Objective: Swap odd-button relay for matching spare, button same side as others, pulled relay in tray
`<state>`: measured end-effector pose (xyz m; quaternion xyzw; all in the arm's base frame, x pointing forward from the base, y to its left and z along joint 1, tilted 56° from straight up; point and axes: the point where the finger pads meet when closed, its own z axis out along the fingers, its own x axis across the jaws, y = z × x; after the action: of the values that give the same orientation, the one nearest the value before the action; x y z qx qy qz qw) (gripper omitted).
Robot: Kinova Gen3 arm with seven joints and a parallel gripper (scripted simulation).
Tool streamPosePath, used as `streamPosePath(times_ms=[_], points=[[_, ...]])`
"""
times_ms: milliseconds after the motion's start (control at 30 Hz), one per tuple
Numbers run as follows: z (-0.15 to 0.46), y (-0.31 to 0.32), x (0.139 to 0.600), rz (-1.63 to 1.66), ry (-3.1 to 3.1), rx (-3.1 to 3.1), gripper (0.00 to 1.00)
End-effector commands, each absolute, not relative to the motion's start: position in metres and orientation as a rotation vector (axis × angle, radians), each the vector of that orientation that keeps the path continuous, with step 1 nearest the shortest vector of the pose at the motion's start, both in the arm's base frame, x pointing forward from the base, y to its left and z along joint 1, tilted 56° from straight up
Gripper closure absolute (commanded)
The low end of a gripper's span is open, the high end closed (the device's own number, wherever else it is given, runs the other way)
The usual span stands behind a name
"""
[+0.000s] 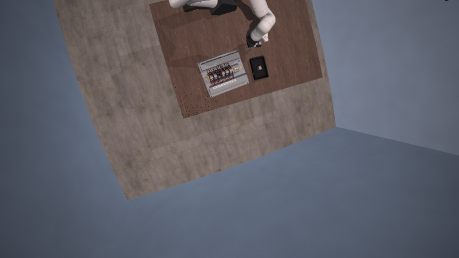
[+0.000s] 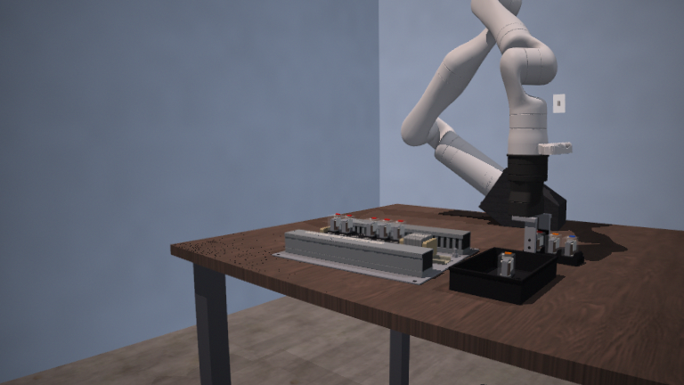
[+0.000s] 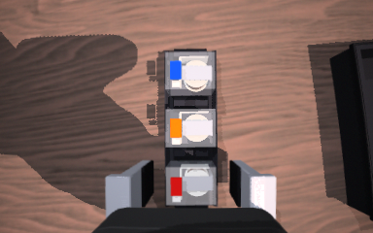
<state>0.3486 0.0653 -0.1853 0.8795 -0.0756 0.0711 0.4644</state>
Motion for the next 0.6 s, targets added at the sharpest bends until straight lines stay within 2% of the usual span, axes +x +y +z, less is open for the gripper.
streamPosePath(times_ms=[0,567], points=[[-0.1858,0.0658,0.3485,0.175,-0.185,2.163,0.00],[-0.1859,0.0658,0.3481,0.174,-0.185,2.163,0.00]])
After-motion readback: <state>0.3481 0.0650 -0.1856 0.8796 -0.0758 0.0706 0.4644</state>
